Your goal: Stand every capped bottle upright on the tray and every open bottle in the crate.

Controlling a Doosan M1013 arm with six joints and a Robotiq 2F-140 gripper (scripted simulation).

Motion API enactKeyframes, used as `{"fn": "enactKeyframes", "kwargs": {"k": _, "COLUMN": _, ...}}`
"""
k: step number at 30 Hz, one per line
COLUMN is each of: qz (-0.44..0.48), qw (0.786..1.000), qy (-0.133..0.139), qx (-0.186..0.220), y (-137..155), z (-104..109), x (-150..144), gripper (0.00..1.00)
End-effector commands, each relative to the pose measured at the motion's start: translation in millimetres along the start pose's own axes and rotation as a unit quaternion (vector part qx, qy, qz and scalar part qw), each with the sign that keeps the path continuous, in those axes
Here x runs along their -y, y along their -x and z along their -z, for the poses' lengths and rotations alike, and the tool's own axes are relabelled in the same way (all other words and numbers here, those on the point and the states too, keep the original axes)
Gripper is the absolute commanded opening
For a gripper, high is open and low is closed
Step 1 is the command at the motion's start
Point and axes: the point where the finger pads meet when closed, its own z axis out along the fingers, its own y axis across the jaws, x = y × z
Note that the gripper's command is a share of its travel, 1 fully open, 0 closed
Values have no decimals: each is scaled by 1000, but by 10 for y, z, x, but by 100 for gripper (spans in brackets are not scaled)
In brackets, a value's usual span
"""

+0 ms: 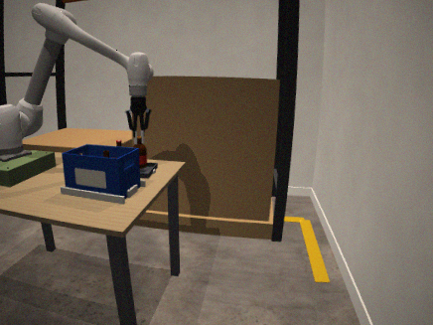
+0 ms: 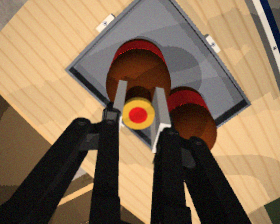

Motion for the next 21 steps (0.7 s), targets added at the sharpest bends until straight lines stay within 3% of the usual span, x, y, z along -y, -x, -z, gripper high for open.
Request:
{"fn": "enactKeyframes", "kwargs": {"k": 1, "qz": 0, "qw": 1000, "qy": 0, "qx": 1, "y": -3, "z": -13, "x": -1, "gripper": 0}}
{"fn": "enactKeyframes", "kwargs": {"k": 21, "qz": 0, "qw": 1000, "qy": 2, "qx": 2, "y": -3, "z": -66, "x": -1, "gripper": 0}}
